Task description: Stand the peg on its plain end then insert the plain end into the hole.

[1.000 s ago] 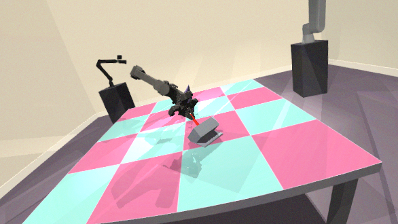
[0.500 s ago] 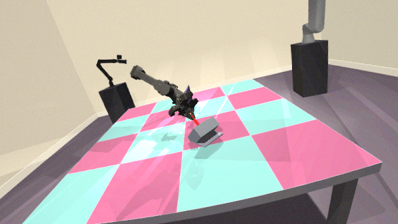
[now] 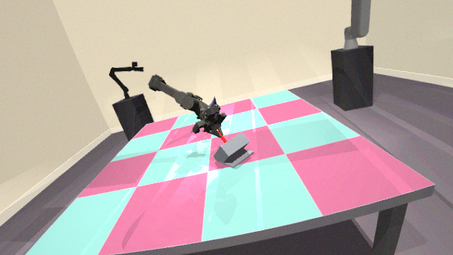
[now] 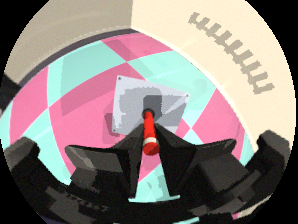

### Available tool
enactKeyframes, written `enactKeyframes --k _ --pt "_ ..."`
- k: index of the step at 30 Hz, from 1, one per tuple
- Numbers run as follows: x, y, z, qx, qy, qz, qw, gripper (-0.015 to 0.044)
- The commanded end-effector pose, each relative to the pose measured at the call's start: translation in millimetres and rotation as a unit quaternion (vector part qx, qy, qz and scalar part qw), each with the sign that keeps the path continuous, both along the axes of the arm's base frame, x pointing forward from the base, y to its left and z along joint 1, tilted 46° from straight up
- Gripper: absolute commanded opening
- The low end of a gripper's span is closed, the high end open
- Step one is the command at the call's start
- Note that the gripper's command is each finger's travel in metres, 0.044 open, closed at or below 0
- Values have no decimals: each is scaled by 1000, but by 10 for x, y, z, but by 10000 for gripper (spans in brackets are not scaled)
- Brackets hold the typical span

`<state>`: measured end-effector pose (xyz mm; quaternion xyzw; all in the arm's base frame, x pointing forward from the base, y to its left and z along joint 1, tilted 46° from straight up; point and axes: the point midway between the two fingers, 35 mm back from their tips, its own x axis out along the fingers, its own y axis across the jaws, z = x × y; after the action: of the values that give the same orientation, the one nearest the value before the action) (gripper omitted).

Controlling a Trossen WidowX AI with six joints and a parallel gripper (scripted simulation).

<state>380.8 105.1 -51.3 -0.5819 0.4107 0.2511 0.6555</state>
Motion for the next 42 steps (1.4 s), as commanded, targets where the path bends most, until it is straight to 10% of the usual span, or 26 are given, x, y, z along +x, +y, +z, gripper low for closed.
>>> enactKeyframes --k 1,42 --pt "27 9 -8 1 -2 1 1000 0" --pt "167 -17 -215 1 -2 1 1000 0"
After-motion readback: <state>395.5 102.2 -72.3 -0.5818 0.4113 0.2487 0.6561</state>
